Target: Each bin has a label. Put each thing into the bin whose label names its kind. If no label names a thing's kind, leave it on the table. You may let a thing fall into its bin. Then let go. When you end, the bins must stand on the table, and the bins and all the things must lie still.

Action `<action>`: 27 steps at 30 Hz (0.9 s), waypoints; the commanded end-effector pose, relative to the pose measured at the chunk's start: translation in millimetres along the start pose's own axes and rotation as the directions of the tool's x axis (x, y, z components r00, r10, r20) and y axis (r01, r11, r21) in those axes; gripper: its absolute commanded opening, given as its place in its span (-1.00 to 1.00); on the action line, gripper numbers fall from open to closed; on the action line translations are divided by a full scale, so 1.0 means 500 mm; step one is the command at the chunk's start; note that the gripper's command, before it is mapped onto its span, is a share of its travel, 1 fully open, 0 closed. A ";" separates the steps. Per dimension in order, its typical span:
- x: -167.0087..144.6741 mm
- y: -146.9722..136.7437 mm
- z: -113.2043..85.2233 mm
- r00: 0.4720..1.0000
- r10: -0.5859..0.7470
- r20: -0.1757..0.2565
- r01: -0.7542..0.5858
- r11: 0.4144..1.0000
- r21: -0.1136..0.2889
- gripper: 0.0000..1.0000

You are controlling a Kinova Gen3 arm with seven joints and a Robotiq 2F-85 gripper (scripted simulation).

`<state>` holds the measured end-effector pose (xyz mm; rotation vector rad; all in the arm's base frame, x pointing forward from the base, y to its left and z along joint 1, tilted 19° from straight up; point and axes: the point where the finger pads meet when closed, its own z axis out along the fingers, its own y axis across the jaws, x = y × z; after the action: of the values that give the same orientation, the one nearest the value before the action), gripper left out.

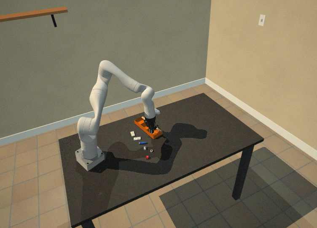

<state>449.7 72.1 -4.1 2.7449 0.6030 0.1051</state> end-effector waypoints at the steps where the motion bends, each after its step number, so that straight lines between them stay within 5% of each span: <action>1: -0.001 -0.004 -0.015 1.000 0.003 0.000 -0.003 1.000 0.007 -0.82; 13: 0.000 -0.004 -0.042 1.000 0.003 0.000 -0.003 1.000 0.007 -0.82; 19: 0.002 -0.005 -0.089 1.000 0.001 -0.002 -0.001 1.000 0.006 -0.82; 27: 0.002 -0.018 -0.083 1.000 -0.001 0.002 0.001 1.000 0.008 -0.82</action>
<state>444.0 84.4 34.1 2.7470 0.5996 0.1088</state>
